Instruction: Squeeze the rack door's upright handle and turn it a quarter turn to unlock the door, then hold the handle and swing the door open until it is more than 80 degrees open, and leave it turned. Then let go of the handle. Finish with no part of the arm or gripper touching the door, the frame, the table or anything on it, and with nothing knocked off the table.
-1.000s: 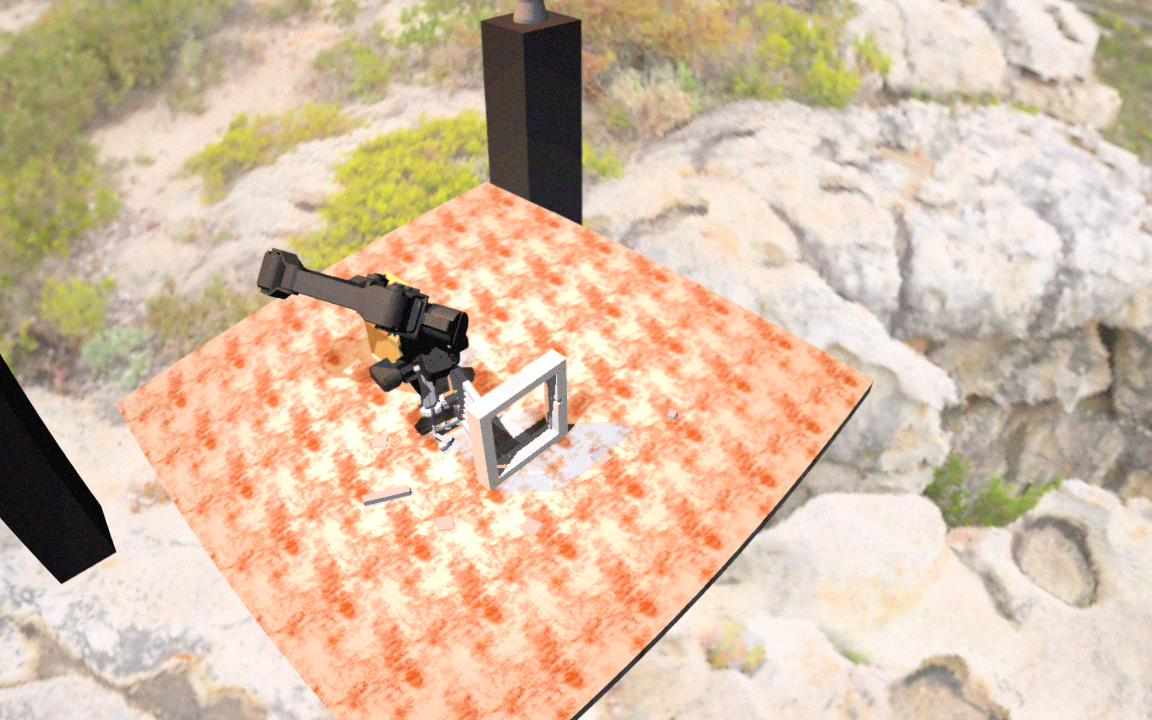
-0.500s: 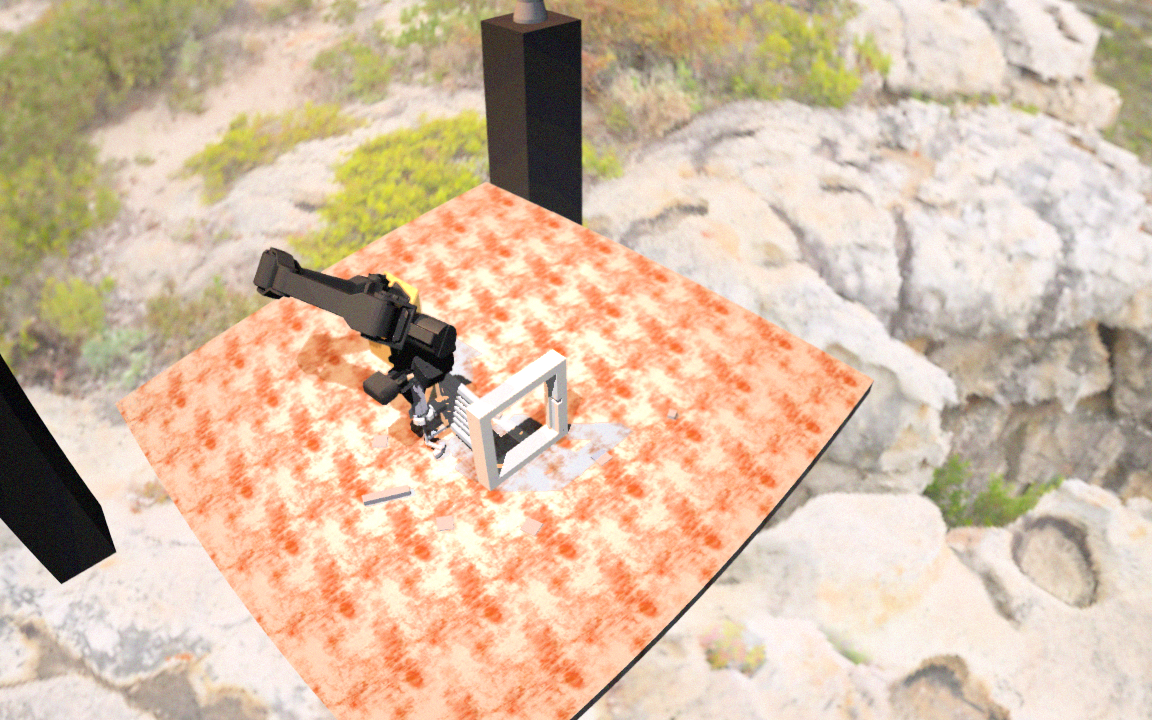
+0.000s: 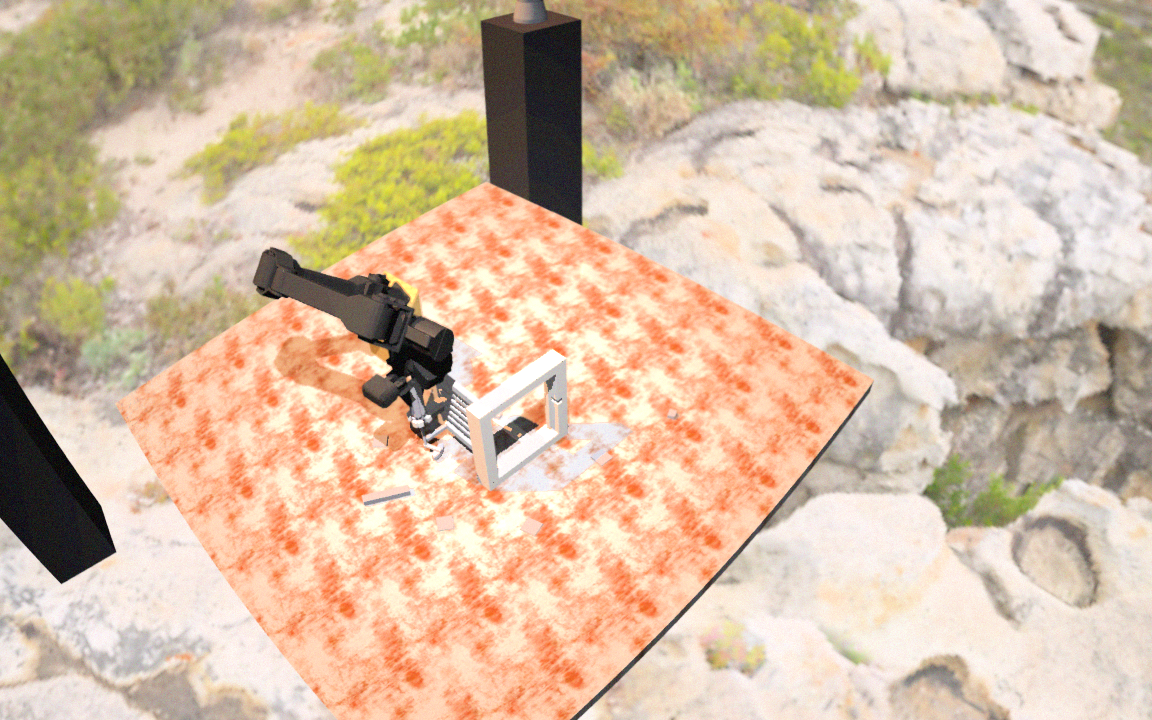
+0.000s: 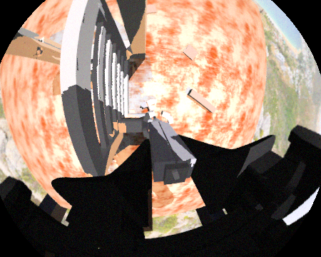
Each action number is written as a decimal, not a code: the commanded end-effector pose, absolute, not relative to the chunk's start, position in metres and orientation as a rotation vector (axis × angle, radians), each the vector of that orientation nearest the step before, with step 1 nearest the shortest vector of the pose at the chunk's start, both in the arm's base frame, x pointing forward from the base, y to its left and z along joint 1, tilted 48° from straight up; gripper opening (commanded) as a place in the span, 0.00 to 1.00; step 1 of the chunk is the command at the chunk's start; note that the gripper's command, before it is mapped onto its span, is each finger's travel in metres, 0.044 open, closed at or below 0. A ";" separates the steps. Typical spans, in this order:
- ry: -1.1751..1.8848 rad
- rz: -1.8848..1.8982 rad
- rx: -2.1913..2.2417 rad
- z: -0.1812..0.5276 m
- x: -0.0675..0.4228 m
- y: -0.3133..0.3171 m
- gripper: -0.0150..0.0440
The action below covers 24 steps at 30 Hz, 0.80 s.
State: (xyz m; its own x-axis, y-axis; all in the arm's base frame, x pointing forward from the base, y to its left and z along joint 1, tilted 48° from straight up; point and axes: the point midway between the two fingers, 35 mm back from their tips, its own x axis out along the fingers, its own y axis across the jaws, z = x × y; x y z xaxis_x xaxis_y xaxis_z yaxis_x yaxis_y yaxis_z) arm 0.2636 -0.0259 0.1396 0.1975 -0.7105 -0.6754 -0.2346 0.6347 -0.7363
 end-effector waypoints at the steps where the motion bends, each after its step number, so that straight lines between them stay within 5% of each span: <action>1: 1.373 -0.393 -0.891 0.140 0.264 -0.026 0.34; 10: 1.373 -0.393 -0.891 0.140 0.264 -0.026 0.74; 24: 1.375 -0.388 -0.888 0.151 0.262 -0.013 0.76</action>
